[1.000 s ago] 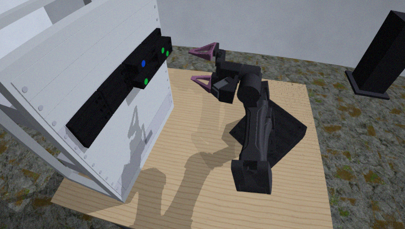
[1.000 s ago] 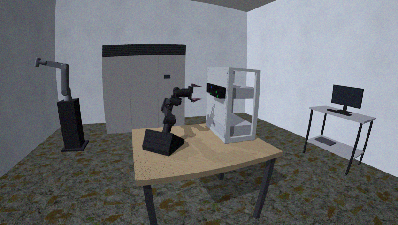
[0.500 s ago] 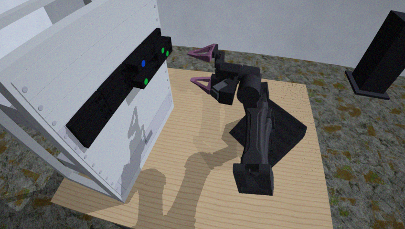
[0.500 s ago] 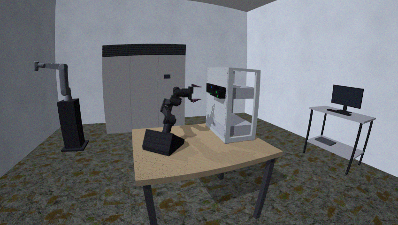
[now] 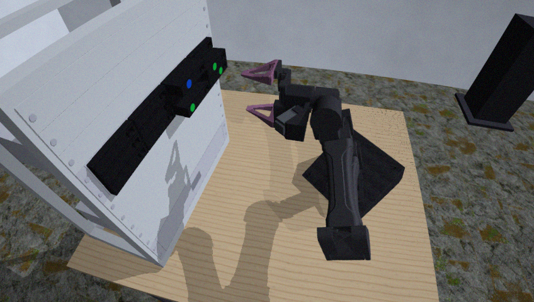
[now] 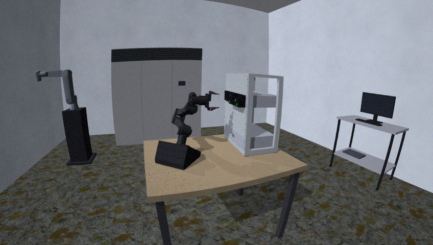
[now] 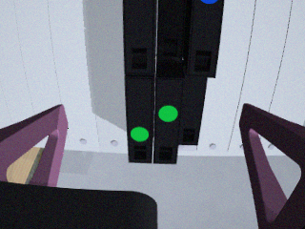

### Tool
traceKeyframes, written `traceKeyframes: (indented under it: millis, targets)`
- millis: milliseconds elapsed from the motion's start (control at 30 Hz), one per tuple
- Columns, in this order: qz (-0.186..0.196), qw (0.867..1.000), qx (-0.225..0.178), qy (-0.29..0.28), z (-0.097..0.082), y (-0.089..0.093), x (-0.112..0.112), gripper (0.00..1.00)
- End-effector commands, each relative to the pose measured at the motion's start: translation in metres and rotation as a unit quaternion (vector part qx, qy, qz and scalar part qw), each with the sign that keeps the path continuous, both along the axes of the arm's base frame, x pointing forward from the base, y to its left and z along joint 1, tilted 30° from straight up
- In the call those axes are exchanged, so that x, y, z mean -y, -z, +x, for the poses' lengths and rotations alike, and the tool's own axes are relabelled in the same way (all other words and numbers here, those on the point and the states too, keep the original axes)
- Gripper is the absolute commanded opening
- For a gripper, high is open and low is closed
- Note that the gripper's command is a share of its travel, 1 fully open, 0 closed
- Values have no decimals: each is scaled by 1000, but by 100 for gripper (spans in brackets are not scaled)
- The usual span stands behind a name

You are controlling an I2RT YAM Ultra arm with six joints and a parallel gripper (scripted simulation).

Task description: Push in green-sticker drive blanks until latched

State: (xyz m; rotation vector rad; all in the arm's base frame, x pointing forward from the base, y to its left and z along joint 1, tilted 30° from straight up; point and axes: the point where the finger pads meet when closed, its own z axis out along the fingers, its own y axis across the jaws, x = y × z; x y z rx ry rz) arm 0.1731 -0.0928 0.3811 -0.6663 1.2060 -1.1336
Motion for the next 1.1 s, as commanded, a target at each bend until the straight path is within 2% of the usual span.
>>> traceKeyframes:
  millis: [0, 867, 1067]
  targets:
    - [2, 1000, 14, 23, 3, -15, -2, 100]
    - [7, 1000, 20, 23, 25, -44, -28, 100]
    - [18, 1000, 6, 24, 37, -42, -25, 100]
